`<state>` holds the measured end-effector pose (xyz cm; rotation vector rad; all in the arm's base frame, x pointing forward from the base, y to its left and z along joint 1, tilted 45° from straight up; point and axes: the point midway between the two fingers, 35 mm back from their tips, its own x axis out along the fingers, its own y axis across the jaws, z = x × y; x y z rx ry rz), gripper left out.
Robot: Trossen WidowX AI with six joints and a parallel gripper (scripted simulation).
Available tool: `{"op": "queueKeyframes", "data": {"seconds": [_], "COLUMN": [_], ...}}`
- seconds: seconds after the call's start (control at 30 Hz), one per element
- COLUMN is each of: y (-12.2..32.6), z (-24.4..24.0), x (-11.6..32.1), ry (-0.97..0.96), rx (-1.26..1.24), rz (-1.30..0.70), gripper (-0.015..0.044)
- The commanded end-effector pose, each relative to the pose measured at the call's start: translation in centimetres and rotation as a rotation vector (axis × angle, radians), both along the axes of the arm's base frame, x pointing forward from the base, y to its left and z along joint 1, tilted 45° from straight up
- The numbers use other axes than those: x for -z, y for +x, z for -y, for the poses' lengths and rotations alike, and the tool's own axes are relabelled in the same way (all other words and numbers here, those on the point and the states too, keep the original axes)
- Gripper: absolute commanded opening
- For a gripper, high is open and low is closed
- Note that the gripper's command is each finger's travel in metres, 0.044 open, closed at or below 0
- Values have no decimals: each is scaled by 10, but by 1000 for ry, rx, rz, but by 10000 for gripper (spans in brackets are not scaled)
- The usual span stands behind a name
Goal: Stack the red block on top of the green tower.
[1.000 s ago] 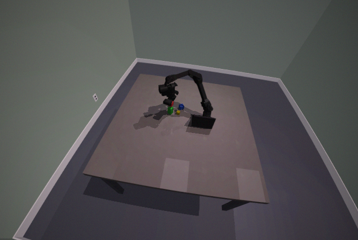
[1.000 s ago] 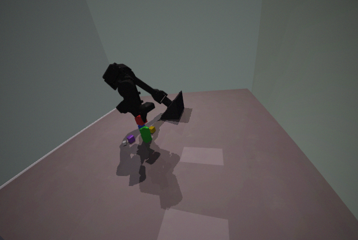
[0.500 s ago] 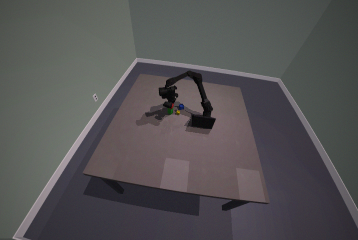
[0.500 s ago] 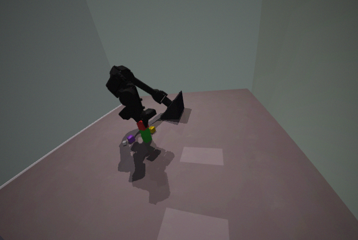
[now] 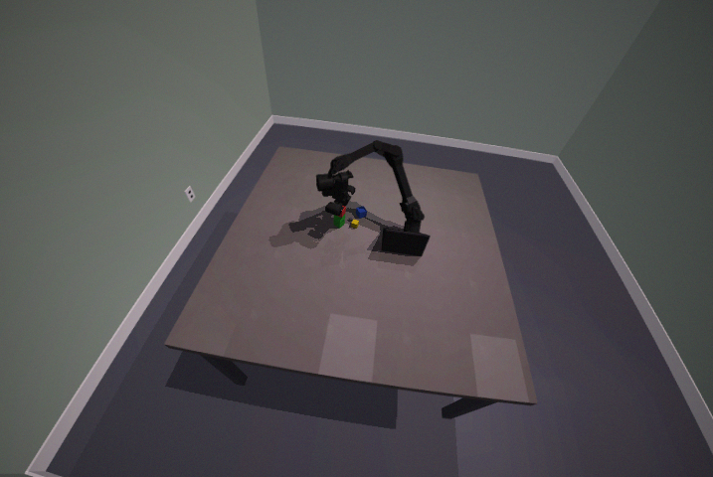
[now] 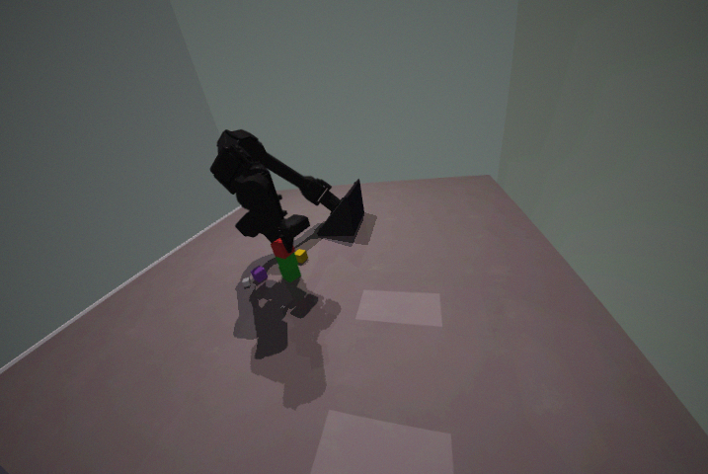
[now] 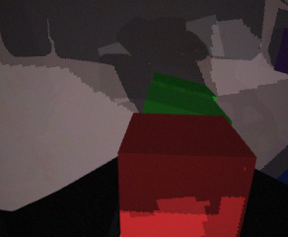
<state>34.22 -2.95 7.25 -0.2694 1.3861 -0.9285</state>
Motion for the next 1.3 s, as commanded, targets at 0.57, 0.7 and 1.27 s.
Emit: {"op": "queueKeyframes", "data": {"seconds": [0.57,0.7,1.27], "y": [0,0,0], "z": [0,0,0], "x": [0,0,0], "ry": [0,0,0], "rx": [0,0,0], "rz": [0,0,0], "gripper": [315,420,440]}}
